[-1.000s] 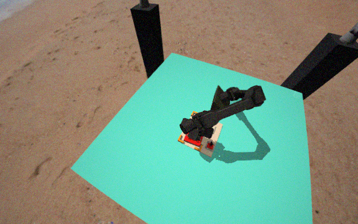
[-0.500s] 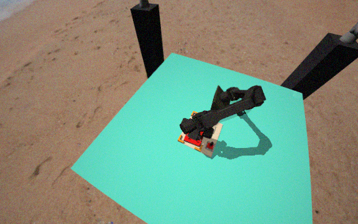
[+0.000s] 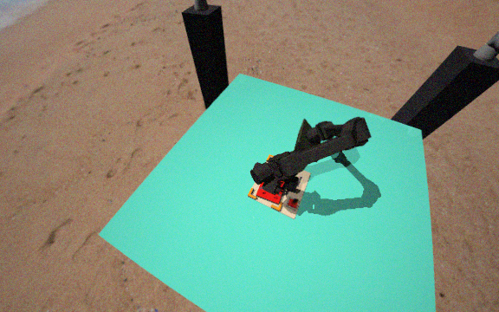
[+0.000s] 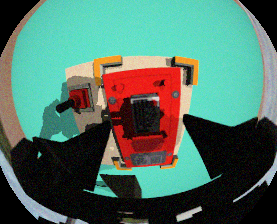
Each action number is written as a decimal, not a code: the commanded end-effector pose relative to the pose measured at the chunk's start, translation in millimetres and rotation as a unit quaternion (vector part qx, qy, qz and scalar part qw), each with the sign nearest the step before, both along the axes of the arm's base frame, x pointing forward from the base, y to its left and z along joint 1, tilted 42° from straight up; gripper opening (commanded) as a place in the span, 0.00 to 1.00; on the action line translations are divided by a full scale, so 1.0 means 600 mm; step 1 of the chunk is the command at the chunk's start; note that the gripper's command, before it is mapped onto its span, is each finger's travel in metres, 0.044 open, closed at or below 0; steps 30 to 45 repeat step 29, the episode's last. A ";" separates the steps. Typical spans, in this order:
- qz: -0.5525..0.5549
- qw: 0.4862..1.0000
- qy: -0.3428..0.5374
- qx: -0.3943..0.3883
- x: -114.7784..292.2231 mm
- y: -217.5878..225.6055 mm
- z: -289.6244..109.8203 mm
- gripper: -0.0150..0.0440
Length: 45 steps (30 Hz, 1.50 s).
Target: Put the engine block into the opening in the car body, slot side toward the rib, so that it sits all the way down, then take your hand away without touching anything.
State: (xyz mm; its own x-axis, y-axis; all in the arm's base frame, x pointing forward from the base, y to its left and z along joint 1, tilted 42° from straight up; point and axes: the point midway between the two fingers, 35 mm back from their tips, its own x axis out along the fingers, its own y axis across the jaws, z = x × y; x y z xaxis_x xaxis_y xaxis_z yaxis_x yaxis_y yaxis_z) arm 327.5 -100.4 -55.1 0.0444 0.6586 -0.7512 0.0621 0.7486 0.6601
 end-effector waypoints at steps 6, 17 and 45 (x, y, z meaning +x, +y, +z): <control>0.004 1.000 -0.001 -0.002 0.001 -0.002 0.003 0.73; 0.004 1.000 -0.001 -0.002 0.001 -0.002 0.003 0.25; 0.004 1.000 -0.001 -0.002 0.001 -0.002 0.003 0.25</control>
